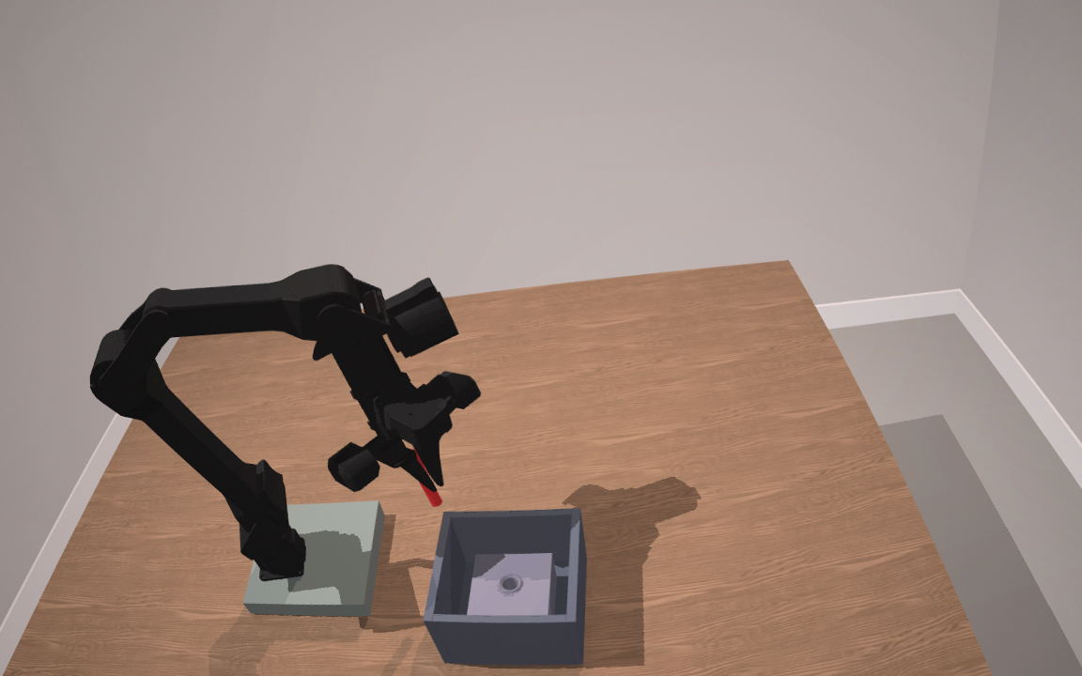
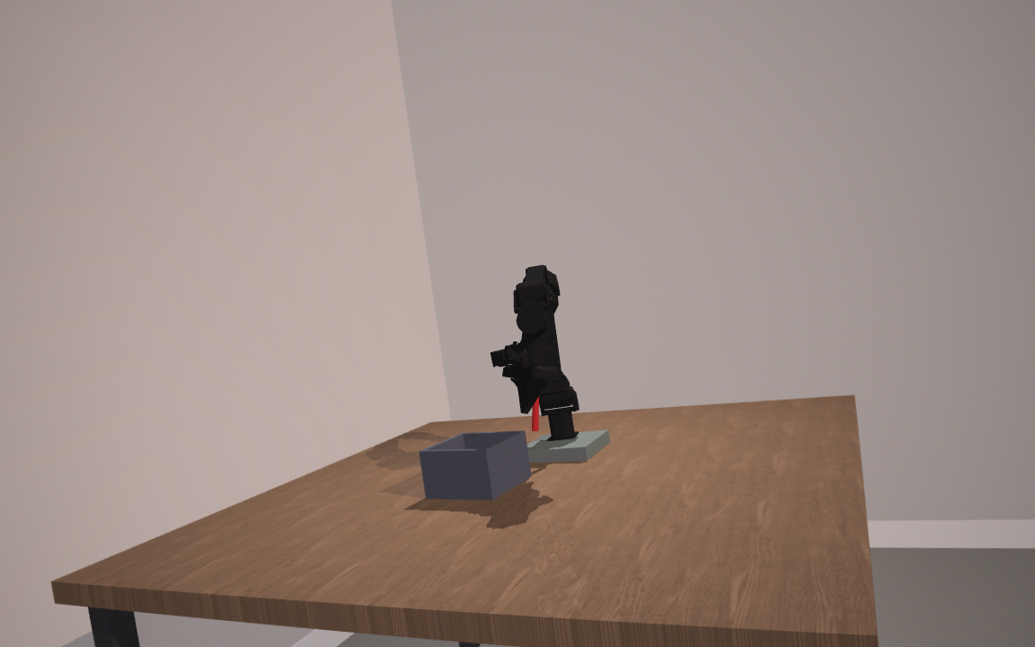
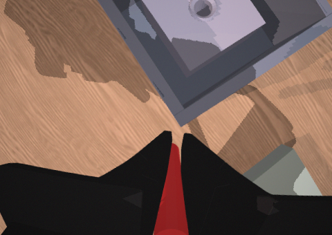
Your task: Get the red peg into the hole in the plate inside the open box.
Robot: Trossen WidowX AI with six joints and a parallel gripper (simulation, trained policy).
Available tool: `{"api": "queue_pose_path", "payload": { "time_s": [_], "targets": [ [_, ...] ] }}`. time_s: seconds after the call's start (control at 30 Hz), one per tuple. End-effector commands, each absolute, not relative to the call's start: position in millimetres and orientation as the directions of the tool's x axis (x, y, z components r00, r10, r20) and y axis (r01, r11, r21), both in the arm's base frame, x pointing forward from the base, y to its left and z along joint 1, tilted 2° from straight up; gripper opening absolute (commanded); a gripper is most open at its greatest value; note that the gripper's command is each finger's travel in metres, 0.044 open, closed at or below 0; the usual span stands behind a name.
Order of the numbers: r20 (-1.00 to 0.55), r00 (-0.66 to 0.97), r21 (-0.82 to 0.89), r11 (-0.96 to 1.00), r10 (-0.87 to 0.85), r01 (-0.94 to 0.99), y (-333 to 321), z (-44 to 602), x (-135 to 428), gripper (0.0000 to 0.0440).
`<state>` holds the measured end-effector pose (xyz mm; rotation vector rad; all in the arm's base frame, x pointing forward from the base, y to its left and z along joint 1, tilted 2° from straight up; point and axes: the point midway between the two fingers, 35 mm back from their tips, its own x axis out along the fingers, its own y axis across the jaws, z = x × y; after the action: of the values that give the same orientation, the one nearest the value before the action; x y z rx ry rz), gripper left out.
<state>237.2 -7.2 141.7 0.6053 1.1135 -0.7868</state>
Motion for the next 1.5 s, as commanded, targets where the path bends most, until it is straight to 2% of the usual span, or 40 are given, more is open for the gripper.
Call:
{"api": "queue_pose_path", "payload": {
  "time_s": [0.0,0.67,1.23,1.27,1.37,1.47],
  "targets": [
    [-0.941,0.218,0.029,0.579,-0.259,0.815,-17,144,242,0.0000],
    [-0.933,0.208,0.056,0.450,-0.294,0.891,-91,145,280,0.0000],
    [-0.955,0.155,0.044,0.395,-0.253,0.918,-128,106,302,0.0004],
    [-0.957,0.149,0.039,0.396,-0.250,0.917,-129,102,303,0.0014],
    [-0.962,0.129,0.020,0.408,-0.241,0.913,-133,92,305,0.0084],
    [-0.968,0.091,-0.019,0.428,-0.235,0.904,-137,83,305,0.0107]
  ]
}}
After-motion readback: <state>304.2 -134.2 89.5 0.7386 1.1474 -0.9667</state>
